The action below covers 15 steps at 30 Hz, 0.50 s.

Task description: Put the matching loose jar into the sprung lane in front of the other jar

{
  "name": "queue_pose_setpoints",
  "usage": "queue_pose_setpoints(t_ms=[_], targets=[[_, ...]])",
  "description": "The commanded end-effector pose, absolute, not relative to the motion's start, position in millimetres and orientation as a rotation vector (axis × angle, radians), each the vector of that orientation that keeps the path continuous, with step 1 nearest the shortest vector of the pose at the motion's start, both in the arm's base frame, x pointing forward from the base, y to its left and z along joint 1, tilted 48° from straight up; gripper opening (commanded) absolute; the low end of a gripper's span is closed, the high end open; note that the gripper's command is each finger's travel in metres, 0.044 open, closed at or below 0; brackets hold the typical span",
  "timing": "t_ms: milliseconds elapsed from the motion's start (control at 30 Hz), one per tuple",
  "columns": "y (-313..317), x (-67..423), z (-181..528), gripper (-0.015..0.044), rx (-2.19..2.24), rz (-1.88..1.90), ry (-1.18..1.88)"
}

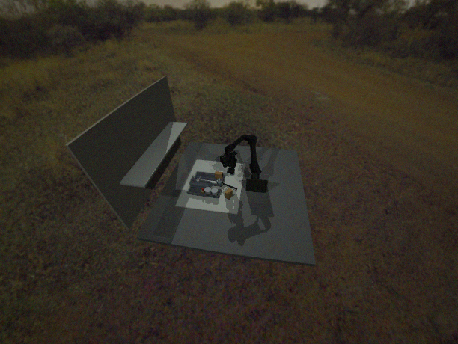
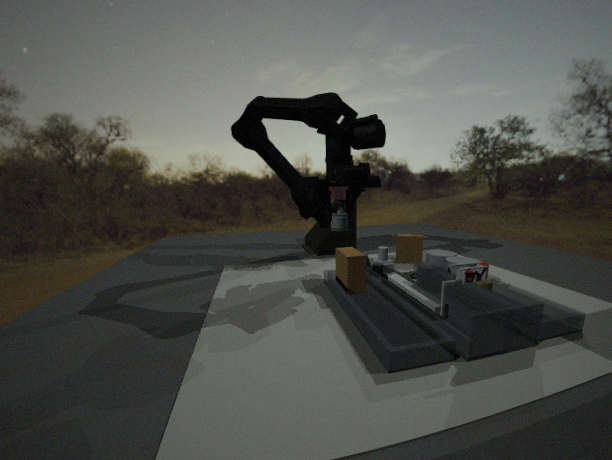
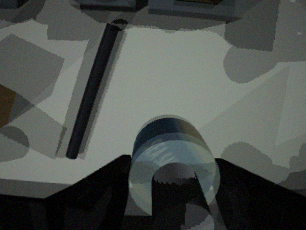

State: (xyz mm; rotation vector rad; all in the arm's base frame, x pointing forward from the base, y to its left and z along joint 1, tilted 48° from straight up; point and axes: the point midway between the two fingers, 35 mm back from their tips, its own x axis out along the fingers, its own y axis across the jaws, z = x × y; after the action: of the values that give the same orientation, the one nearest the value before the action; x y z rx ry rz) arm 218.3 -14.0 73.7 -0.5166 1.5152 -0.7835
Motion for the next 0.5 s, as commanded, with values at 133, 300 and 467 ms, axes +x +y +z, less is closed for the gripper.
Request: queue_pose_setpoints(t_ms=[133,300,467], targets=[[-13,250,48,0.0000,-0.504,-0.784,1.508],[-14,268,32,0.0000,-0.507,-0.789,1.500],[-16,284,14,0.0000,-0.509,-0.795,1.491]])
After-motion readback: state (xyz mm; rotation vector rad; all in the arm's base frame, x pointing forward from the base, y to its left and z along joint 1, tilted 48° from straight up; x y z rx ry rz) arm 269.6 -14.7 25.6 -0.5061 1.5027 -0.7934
